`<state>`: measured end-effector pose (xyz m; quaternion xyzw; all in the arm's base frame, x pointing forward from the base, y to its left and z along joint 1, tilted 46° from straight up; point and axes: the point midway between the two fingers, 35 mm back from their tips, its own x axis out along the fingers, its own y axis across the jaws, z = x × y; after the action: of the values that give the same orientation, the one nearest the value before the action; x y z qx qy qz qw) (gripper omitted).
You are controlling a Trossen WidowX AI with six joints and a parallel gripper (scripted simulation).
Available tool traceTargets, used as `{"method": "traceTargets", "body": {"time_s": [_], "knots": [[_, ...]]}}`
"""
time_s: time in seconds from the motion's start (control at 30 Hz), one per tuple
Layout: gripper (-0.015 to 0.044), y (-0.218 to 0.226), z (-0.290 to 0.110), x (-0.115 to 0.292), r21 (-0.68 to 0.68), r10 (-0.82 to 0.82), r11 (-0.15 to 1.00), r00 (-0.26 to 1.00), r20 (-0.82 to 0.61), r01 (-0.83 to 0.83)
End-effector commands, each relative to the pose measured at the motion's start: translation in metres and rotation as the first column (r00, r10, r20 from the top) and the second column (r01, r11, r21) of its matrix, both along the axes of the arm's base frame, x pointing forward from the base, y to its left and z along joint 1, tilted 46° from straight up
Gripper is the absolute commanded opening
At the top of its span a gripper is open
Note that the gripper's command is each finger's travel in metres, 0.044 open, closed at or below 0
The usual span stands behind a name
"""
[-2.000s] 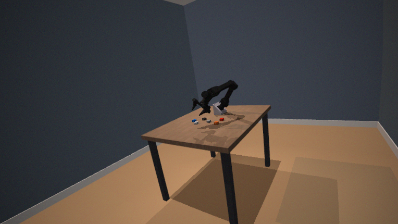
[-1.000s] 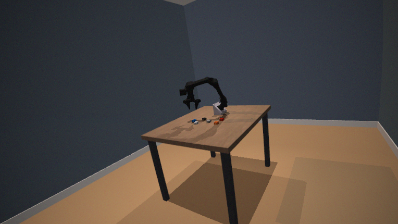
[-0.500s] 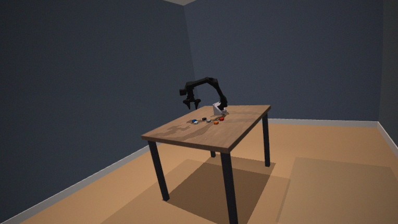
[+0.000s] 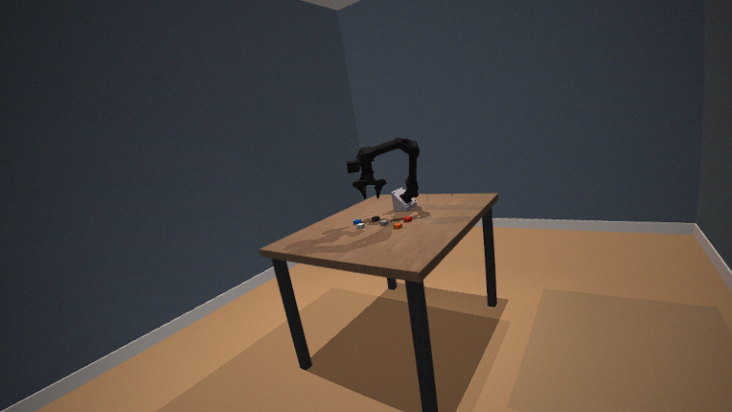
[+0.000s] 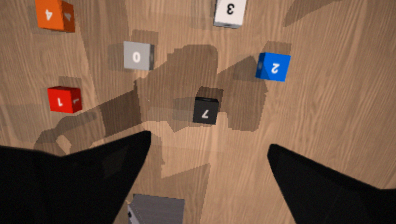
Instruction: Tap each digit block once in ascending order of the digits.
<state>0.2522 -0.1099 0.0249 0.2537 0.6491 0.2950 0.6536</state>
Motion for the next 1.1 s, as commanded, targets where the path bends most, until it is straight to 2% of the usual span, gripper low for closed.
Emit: {"method": "traceTargets", "body": {"time_s": [0.0, 0.57, 0.77, 1.07], "knots": [[0.04, 0.005, 0.002, -0.004, 0.001, -0.006, 1.0, 1.0, 0.0, 0.006], [0.04, 0.006, 0.004, -0.002, 0.001, -0.006, 1.0, 1.0, 0.0, 0.006], [0.04, 0.058, 0.056, 0.043, 0.004, -0.006, 1.0, 1.0, 0.001, 0.006], [0.04, 0.06, 0.058, 0.044, 0.005, -0.006, 1.0, 1.0, 0.002, 0.006]]}}
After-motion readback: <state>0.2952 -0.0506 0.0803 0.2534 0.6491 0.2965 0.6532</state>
